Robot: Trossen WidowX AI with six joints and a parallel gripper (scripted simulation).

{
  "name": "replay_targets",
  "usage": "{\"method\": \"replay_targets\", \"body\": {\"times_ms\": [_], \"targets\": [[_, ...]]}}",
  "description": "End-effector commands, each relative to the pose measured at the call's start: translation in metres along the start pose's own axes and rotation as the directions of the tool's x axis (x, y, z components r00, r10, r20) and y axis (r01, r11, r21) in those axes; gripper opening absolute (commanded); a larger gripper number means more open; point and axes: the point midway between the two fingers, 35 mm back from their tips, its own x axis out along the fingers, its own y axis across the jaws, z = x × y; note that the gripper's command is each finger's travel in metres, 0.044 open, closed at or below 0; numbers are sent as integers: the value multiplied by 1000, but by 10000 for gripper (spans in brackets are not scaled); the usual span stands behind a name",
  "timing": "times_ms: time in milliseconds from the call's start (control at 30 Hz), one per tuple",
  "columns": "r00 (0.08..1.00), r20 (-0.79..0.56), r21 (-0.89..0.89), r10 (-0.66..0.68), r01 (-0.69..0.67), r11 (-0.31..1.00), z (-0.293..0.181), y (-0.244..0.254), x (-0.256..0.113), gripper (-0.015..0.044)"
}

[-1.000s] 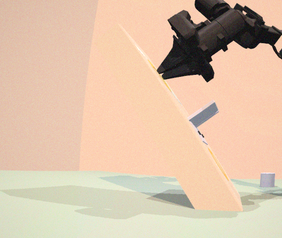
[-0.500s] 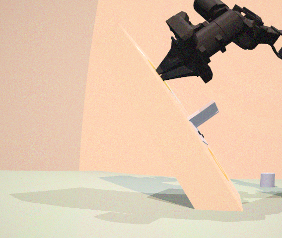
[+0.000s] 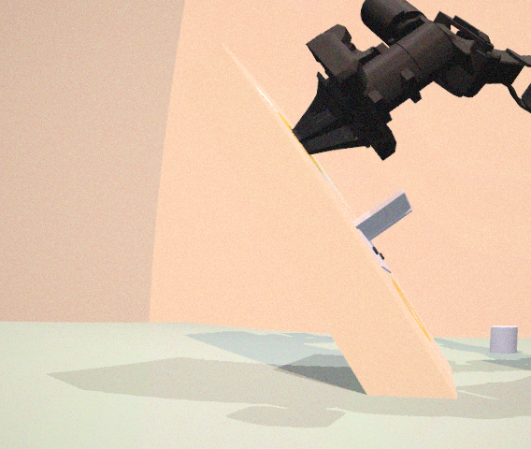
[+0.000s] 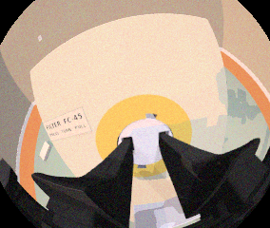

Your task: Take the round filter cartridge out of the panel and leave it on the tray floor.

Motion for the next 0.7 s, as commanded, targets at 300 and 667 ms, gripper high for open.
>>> {"method": "replay_targets", "body": {"times_ms": [300,667], "targets": [[1000,0,-1,0,0,1000,0,0,1,72],[1000,1,-99,5,-4,995,1,0,3,0]]}}
